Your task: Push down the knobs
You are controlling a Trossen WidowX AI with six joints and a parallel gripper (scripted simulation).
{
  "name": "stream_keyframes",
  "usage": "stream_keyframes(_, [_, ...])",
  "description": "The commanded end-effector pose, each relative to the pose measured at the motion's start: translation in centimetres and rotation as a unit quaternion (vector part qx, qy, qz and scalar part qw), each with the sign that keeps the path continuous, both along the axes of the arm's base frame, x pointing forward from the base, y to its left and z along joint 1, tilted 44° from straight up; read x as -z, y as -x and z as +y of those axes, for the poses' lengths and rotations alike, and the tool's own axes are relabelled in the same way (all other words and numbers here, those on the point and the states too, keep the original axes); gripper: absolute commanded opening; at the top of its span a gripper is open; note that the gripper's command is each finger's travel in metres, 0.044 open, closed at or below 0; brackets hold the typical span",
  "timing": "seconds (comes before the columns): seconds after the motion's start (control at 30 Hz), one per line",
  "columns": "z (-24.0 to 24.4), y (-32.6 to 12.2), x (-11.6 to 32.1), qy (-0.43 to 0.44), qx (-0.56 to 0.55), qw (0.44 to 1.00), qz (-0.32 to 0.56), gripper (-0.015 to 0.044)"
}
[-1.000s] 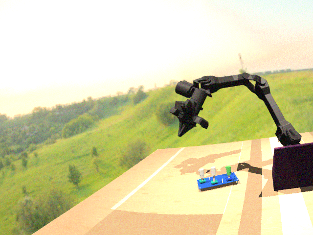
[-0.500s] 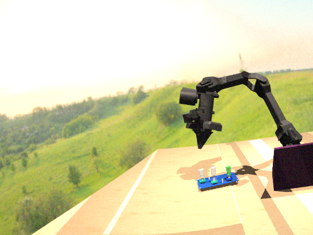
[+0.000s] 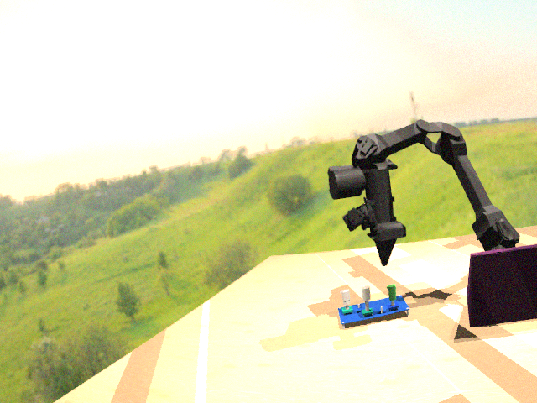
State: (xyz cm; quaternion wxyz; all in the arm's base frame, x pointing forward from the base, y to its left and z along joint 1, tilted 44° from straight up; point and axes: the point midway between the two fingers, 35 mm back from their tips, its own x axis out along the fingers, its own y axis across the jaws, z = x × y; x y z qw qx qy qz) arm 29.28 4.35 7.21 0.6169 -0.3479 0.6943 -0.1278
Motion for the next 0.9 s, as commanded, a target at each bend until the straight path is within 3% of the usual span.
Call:
stream_keyframes(0.0, [-0.3, 1.3, 0.3, 0.028, 0.028, 0.999, -0.009, 0.0])
stream_keyframes(0.87, [-3.1, 1.4, 3.2, 0.029, 0.028, 0.999, -0.009, 0.0])
